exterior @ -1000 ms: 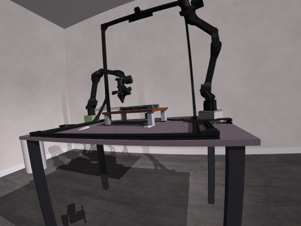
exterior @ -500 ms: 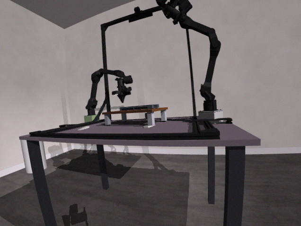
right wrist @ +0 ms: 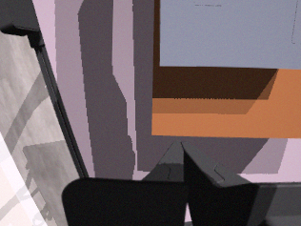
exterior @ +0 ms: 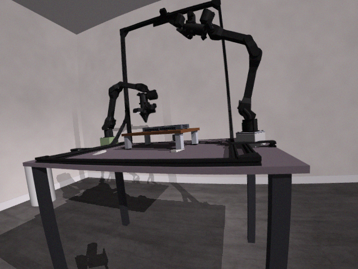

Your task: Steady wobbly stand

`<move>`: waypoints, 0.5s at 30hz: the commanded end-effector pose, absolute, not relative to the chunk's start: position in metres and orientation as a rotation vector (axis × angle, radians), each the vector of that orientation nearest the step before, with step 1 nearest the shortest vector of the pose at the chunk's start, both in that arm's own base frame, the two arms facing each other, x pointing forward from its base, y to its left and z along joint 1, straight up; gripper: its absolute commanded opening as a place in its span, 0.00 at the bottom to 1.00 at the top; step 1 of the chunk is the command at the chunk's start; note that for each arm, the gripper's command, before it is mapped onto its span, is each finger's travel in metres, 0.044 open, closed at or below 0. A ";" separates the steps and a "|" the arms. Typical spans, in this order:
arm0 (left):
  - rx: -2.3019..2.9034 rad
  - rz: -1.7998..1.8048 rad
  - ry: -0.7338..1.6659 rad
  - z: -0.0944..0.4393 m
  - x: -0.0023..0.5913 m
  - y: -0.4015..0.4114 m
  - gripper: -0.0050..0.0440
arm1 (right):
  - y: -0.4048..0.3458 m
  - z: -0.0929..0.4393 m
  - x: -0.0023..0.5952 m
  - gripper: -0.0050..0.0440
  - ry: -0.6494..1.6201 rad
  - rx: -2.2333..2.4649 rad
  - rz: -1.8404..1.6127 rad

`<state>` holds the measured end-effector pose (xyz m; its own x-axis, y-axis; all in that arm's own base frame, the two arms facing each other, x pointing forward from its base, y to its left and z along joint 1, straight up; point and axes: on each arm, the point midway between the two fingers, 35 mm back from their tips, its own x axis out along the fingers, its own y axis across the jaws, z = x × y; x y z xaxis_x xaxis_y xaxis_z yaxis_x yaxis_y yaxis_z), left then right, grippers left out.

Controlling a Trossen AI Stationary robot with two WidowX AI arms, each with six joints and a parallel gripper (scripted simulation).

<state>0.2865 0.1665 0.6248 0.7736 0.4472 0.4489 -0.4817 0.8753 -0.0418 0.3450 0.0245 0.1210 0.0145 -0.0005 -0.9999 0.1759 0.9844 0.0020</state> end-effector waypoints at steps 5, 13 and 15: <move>-0.051 0.521 -0.073 0.507 0.328 0.190 1.00 | 0.025 0.121 0.345 0.10 1.552 0.139 -0.138; -0.058 0.521 -0.028 0.497 0.330 0.191 1.00 | 0.025 0.121 0.345 0.10 1.552 0.139 -0.138; -0.089 0.524 0.068 0.467 0.333 0.192 1.00 | 0.025 0.121 0.345 0.10 1.552 0.139 -0.138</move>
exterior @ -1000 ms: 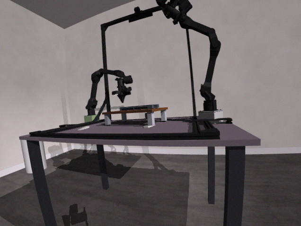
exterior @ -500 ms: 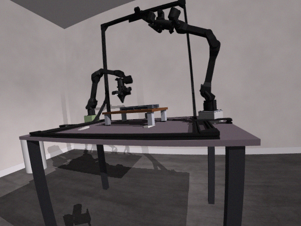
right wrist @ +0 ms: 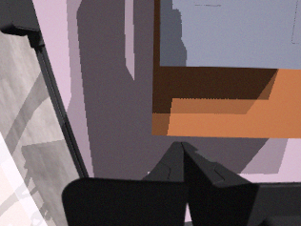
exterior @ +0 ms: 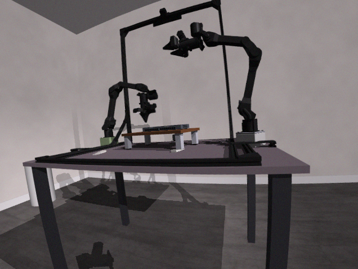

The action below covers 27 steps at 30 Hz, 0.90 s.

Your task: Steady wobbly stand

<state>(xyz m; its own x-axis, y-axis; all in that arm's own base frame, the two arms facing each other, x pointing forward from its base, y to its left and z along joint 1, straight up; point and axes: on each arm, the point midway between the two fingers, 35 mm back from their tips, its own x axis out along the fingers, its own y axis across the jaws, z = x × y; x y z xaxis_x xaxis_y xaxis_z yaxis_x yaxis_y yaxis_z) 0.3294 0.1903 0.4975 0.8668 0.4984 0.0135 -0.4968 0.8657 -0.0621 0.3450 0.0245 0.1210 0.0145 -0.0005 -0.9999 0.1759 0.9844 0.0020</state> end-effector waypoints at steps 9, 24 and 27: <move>-0.208 0.530 0.453 0.350 0.326 0.187 1.00 | 0.025 0.121 0.345 0.10 1.552 0.139 -0.138; -0.330 0.526 0.874 0.242 0.284 0.162 1.00 | 0.025 0.121 0.345 0.10 1.552 0.139 -0.138; -0.344 0.525 0.922 0.231 0.278 0.158 1.00 | 0.025 0.121 0.345 0.10 1.552 0.139 -0.138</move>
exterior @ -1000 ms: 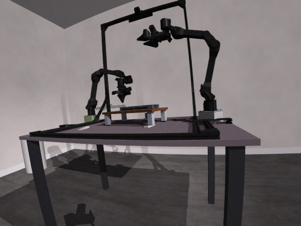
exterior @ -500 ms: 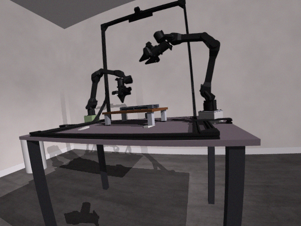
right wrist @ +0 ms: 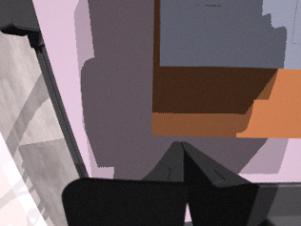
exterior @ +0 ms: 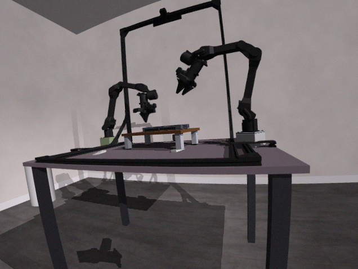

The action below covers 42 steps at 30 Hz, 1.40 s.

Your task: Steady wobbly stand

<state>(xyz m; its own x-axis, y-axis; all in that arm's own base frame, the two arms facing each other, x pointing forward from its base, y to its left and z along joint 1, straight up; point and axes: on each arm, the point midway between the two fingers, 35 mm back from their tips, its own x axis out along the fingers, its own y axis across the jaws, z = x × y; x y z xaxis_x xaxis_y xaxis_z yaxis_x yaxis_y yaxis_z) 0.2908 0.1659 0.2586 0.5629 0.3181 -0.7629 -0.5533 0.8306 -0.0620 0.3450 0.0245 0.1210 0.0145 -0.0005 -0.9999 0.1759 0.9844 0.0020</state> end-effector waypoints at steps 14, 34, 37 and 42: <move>-0.461 0.512 1.344 0.154 0.207 0.117 1.00 | 0.025 0.121 0.345 0.10 1.552 0.139 -0.138; -0.506 0.506 1.511 0.134 0.174 0.099 1.00 | 0.025 0.121 0.345 0.10 1.552 0.139 -0.138; -0.506 0.506 1.511 0.134 0.174 0.099 1.00 | 0.025 0.121 0.345 0.10 1.552 0.139 -0.138; -0.498 0.500 1.488 0.138 0.180 0.101 1.00 | 0.027 0.150 0.384 1.00 1.335 0.147 -0.095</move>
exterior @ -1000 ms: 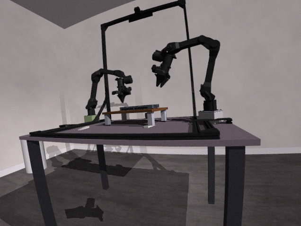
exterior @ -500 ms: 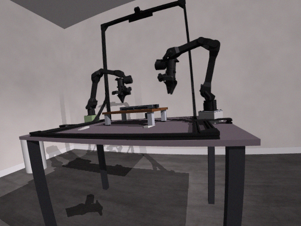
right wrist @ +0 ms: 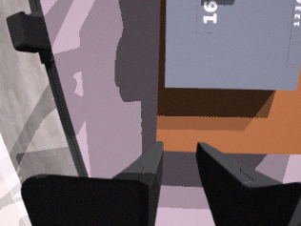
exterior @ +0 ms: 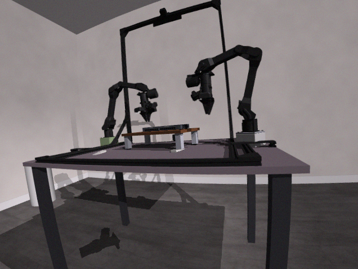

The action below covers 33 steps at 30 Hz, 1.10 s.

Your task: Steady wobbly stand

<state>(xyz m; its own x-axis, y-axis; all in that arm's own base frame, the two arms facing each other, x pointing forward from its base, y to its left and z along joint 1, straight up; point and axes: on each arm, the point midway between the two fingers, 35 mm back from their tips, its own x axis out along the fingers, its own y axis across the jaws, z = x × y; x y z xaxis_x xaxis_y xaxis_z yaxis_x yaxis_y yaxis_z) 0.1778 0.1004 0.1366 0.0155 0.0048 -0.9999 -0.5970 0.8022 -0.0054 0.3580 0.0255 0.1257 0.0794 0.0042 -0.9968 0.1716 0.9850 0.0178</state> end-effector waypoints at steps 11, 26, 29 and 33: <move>-0.498 0.500 1.488 0.138 0.180 0.101 1.00 | 0.031 0.224 0.440 1.00 0.954 0.152 -0.032; -0.499 0.500 1.490 0.137 0.179 0.101 1.00 | 0.034 0.350 0.471 1.00 0.482 0.149 0.028; -0.499 0.500 1.490 0.137 0.179 0.101 1.00 | 0.034 0.350 0.471 1.00 0.482 0.149 0.028; -0.499 0.500 1.490 0.138 0.179 0.101 1.00 | 0.033 0.377 0.467 1.00 0.396 0.150 0.037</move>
